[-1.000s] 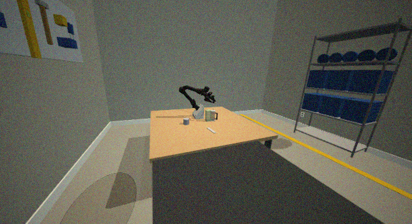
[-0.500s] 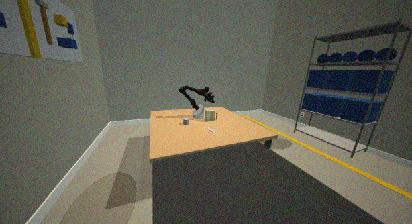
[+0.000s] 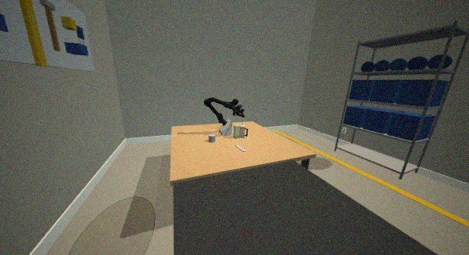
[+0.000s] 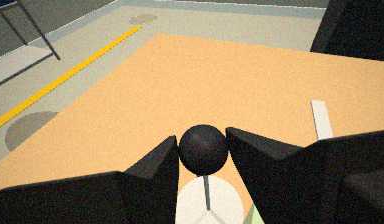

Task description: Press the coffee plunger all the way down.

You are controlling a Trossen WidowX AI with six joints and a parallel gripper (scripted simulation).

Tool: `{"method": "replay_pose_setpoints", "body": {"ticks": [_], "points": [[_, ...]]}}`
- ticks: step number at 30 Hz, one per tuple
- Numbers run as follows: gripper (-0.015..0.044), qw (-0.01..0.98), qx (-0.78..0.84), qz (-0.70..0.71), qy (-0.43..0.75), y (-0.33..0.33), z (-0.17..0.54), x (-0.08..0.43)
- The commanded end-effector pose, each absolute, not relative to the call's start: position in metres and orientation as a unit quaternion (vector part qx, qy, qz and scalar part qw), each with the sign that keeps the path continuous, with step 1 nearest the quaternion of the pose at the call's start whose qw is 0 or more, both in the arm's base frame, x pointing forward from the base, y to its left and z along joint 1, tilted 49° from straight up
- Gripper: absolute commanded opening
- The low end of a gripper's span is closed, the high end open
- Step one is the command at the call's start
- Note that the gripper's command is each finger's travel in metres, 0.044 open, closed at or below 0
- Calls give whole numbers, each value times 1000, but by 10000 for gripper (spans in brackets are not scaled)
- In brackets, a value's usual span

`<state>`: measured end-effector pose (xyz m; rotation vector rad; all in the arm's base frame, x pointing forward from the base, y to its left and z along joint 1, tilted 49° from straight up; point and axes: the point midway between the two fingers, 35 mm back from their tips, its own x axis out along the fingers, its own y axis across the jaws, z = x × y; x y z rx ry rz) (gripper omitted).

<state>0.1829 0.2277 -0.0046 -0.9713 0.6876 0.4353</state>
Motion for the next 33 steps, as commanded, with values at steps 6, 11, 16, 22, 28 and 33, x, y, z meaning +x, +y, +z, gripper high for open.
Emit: {"method": "replay_pose_setpoints", "body": {"ticks": [6,11,16,22,28,33], "points": [[123,801,-458,202,329,214,-21,184],[123,801,-458,202,329,209,-28,186],[123,801,-458,202,329,204,-34,187],[123,801,-458,202,329,198,-42,189],[123,801,-458,202,329,191,-49,191],[123,801,-458,202,329,185,-55,193]]}}
